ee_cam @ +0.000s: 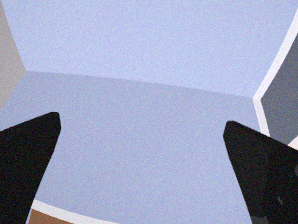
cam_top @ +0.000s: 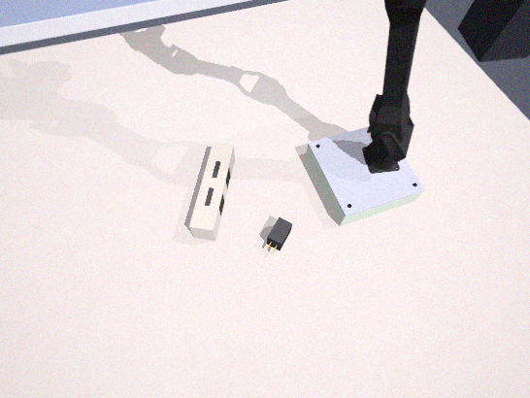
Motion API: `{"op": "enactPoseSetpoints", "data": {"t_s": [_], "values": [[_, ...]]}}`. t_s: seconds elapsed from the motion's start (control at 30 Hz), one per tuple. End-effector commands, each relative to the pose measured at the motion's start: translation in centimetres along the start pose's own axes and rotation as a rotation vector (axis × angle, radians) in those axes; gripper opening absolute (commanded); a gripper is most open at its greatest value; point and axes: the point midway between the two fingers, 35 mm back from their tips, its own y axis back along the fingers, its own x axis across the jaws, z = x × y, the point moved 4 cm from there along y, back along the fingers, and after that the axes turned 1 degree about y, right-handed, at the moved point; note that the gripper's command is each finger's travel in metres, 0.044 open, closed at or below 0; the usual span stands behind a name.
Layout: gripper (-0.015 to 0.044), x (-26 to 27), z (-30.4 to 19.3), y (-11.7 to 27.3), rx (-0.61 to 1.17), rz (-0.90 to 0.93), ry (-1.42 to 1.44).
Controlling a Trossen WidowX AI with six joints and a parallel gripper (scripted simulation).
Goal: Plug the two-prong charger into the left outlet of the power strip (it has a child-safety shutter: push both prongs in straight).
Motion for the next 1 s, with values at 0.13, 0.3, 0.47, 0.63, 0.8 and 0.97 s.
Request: {"op": "enactPoseSetpoints", "data": {"t_s": [0.13, 0.3, 0.47, 0.63, 0.8, 0.97], "values": [[0.0440, -2.6, -4.9, 2.2, 0.151, -0.121, 0.214], [0.0440, -4.5, -8.0, 4.0, 0.262, -0.189, 0.359], [0.0440, -6.3, -10.9, 6.2, 0.382, -0.245, 0.506], [0.0440, -8.1, -13.5, 8.7, 0.509, -0.288, 0.655], [0.0440, -9.8, -15.7, 11.6, 0.643, -0.317, 0.804], [0.0440, -11.5, -17.6, 14.6, 0.784, -0.333, 0.952]]}}
